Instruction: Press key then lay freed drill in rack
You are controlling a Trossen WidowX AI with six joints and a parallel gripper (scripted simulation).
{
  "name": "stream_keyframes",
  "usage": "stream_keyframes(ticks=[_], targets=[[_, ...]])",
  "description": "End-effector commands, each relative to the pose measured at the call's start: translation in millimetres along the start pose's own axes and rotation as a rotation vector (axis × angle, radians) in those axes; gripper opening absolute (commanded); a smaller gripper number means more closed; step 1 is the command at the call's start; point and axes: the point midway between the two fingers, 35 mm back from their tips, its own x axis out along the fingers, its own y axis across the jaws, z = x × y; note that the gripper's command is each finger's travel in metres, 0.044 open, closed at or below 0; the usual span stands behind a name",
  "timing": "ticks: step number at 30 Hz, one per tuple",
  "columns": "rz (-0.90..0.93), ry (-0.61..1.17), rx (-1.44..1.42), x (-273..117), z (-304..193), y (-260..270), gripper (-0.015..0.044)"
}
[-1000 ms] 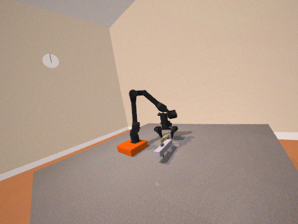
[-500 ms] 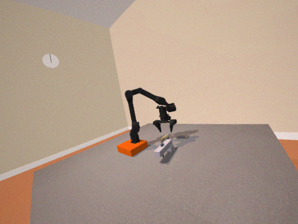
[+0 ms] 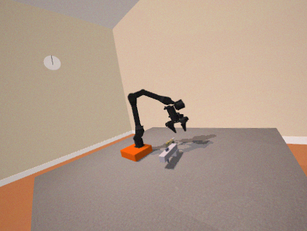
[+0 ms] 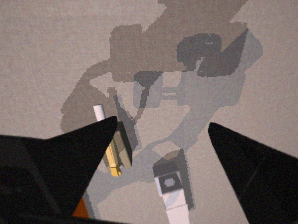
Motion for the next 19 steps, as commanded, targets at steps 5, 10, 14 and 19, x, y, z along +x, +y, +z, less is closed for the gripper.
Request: stream_keyframes(ticks=[5, 10, 14, 19], targets=[[-0.396, -0.203, 0.407, -41.6, 10.4, -124.7, 0.044], [-0.643, -0.35, 0.669, -85.5, -4.4, -196.9, 0.044], [-0.83, -0.489, 0.883, -128.7, -26.4, -243.6, 0.044], [-1.057, -0.695, 1.129, -190.4, -63.5, -287.8, 0.044]])
